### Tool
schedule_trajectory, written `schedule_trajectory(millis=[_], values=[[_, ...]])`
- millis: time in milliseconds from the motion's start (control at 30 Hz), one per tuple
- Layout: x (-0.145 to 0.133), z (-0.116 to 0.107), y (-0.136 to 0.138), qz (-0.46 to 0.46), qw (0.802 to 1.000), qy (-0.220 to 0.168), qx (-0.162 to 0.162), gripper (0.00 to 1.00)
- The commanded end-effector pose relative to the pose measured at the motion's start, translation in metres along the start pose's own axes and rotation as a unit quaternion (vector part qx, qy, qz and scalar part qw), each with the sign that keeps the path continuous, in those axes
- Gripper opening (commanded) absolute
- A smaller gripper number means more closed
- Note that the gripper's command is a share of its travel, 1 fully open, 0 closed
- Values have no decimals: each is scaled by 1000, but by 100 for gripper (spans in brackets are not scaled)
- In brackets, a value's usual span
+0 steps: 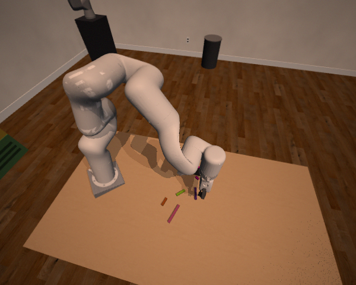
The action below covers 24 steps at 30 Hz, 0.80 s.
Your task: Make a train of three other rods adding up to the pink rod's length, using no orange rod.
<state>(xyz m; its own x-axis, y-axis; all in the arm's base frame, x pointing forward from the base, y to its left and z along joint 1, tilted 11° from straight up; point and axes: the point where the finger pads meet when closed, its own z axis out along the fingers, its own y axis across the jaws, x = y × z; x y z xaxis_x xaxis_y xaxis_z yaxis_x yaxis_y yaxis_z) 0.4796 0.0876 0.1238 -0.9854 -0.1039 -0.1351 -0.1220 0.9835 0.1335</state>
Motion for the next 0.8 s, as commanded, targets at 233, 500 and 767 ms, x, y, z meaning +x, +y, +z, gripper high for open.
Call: schedule_trajectory(millis=[233, 500, 767], values=[[27, -4, -11, 97, 995, -2, 0, 100], [66, -5, -25, 225, 974, -2, -1, 100], [101, -3, -35, 333, 943, -2, -1, 100]])
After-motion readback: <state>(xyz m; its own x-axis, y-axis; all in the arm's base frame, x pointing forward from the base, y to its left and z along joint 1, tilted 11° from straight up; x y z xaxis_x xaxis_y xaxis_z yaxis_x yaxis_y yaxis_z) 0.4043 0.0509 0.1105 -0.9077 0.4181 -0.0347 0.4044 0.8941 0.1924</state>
